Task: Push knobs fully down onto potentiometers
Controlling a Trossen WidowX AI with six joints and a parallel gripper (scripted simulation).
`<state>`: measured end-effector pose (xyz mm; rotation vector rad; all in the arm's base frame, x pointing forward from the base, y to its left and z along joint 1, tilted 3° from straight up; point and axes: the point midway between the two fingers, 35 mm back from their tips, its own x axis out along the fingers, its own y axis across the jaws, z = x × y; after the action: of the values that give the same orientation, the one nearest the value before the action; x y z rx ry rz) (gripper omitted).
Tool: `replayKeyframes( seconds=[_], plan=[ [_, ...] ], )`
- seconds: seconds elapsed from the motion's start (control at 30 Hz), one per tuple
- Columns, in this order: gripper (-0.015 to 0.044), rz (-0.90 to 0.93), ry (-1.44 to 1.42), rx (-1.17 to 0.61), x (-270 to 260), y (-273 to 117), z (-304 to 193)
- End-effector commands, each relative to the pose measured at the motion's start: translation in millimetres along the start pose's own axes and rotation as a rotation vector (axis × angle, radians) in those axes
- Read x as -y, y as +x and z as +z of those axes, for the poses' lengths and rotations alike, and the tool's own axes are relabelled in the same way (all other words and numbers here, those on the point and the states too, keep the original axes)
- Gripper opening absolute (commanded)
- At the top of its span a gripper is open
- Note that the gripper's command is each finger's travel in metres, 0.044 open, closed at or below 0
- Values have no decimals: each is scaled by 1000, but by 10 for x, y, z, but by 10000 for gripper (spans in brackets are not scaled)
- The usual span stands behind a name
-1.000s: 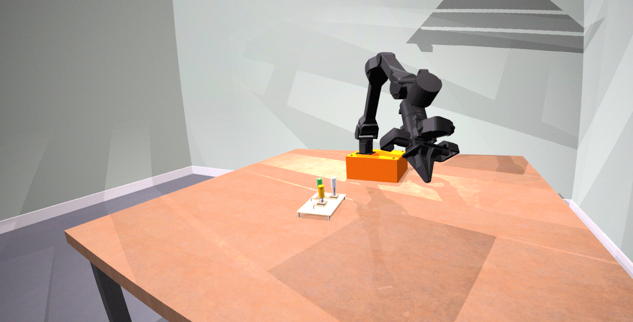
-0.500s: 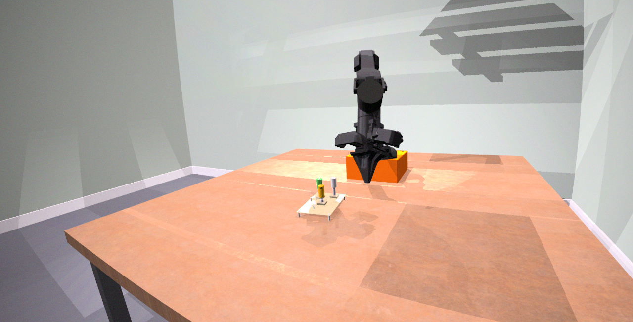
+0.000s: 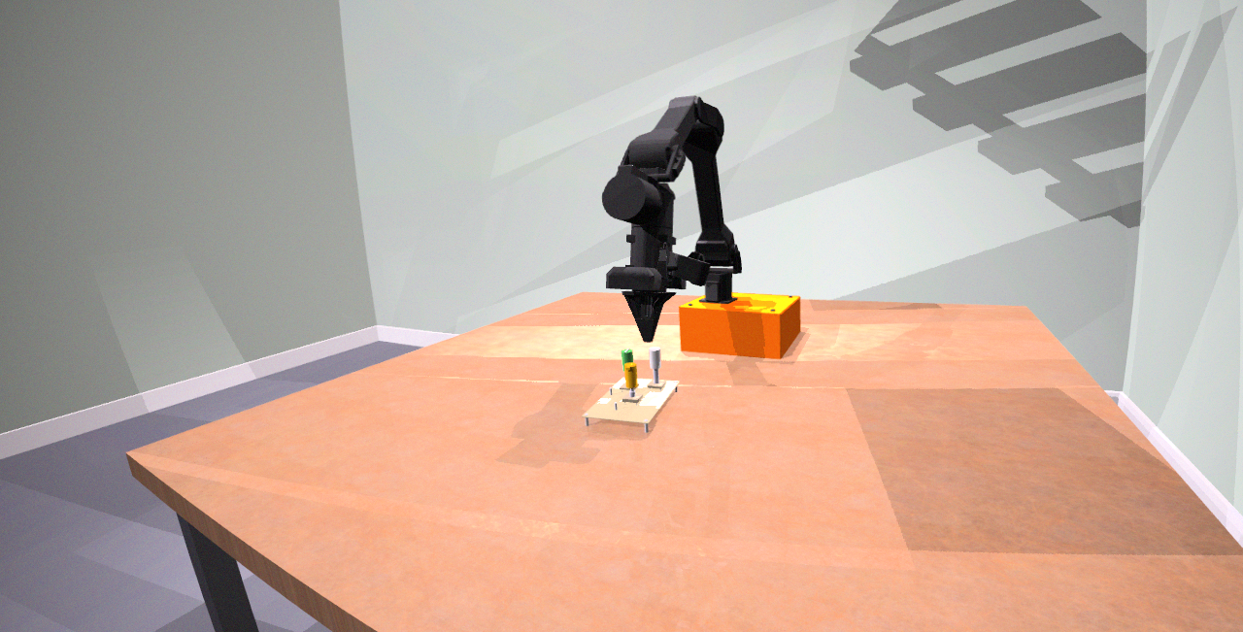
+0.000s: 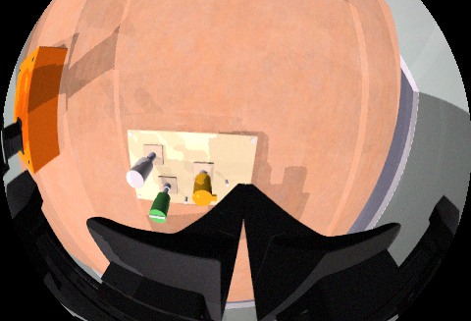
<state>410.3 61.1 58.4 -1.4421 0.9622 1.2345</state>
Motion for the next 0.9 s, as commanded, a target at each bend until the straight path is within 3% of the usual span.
replayKeyframes(
  seconds=[0.0,0.27,0.87],
  plan=[
    [0,65,-119,12,-214,-65,-240],
    [0,177,-330,70,-621,-171,-601],
    [0,179,-335,72,-672,47,-599]
  ],
)
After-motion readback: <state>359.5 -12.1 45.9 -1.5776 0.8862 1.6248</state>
